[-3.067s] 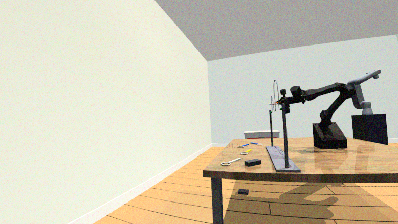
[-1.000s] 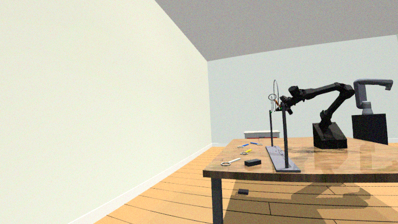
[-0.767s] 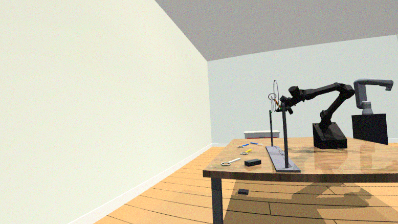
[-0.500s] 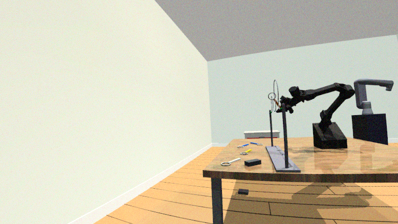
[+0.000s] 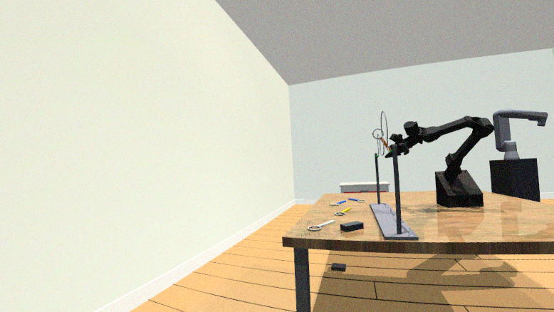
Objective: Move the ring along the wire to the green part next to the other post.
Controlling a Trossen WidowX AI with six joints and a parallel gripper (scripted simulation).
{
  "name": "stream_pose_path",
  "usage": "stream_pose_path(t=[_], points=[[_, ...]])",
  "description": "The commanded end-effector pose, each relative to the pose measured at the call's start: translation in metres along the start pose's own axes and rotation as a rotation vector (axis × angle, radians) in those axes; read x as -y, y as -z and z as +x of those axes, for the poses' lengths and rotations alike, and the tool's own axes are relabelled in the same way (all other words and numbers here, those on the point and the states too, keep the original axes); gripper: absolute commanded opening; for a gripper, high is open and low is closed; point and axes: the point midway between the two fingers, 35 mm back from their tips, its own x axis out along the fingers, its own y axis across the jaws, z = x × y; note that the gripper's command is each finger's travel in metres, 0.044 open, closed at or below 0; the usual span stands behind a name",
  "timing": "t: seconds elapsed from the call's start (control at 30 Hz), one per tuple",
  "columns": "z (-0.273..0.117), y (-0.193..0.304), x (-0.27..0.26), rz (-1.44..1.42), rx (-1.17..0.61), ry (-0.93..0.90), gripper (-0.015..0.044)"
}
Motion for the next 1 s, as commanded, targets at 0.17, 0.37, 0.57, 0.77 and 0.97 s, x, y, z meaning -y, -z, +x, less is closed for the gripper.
stream_pose_path(t=[0.17, 0.37, 0.57, 0.77, 0.97], points=[[0.000, 0.000, -0.014, 0.171, 0.019, -0.100, -0.0150], [0.000, -0.002, -0.023, 0.282, 0.034, -0.162, -0.0150], [0.000, -0.005, -0.031, 0.393, 0.048, -0.224, -0.0150], [-0.002, -0.009, -0.039, 0.504, 0.062, -0.286, -0.0150], [-0.003, -0.013, -0.046, 0.612, 0.076, -0.346, -0.0150]])
